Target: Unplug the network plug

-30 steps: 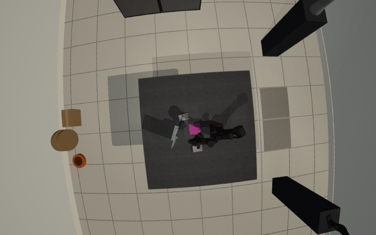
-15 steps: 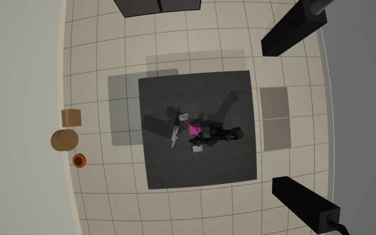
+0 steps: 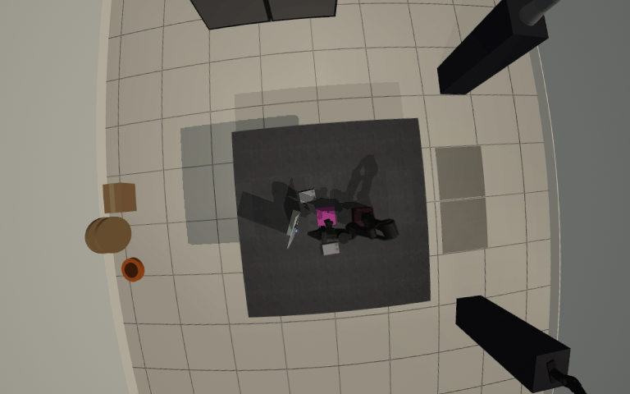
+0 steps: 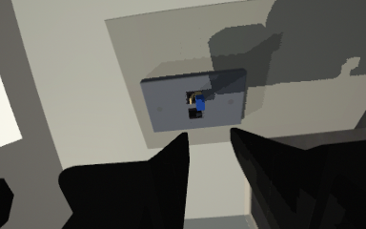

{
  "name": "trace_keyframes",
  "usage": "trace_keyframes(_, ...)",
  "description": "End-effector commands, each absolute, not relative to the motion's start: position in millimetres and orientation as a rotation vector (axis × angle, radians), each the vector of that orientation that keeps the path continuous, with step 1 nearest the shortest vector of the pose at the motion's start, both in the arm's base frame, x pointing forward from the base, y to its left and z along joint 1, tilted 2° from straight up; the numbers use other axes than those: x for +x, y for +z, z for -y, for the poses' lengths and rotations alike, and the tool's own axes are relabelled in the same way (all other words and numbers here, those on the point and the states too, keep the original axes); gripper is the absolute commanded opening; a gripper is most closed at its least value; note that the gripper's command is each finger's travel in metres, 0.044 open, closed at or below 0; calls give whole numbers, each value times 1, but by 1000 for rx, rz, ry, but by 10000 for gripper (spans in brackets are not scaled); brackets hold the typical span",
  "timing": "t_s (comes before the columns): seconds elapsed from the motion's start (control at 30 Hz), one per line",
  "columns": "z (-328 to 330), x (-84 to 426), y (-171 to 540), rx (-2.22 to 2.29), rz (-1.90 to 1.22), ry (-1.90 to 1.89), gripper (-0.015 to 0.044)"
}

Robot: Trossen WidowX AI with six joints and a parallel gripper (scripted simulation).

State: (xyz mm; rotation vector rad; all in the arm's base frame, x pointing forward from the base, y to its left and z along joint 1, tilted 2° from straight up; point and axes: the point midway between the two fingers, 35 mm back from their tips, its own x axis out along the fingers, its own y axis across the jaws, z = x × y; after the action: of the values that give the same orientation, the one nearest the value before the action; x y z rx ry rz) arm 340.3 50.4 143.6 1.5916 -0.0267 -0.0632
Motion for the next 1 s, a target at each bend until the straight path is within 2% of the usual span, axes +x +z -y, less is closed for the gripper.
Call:
trace_keyframes(0.0,-50,347,146,1594,29,-52,156)
trace_keyframes(0.97,-36,390,147,1591,32,-50,156)
